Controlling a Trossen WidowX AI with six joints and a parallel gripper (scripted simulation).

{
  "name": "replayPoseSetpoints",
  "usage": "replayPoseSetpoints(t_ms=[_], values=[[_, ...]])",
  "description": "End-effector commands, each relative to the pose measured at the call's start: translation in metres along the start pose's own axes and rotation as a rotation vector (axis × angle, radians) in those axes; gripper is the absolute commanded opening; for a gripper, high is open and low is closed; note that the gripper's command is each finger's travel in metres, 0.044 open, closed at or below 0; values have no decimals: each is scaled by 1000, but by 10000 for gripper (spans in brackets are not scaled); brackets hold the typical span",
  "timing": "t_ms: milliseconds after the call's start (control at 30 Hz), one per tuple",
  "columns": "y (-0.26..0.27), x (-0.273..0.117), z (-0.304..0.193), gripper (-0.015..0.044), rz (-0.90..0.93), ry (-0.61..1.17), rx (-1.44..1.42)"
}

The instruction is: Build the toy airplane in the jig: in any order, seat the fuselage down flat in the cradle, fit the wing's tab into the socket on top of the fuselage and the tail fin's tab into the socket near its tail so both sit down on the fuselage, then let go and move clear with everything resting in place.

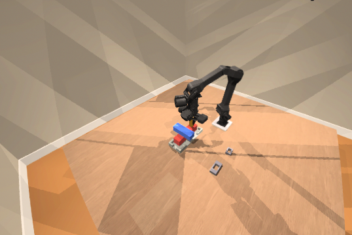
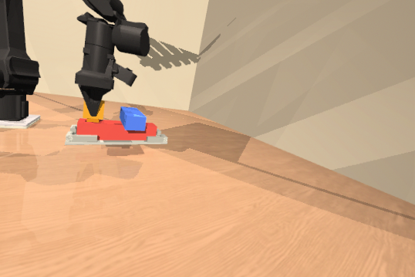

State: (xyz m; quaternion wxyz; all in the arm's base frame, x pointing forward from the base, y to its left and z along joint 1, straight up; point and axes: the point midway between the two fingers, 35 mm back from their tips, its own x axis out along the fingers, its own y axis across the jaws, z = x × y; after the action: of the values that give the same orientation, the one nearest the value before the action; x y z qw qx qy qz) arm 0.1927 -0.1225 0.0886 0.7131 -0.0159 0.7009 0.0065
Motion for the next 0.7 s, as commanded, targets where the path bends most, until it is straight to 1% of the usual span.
replayPoseSetpoints(t_ms=[0,67,400,667], values=[[0,0,0,0,0,-1,0],[0,0,0,0,0,-1,0],[0,0,0,260,0,-1,0],[0,0,0,260,0,-1,0]])
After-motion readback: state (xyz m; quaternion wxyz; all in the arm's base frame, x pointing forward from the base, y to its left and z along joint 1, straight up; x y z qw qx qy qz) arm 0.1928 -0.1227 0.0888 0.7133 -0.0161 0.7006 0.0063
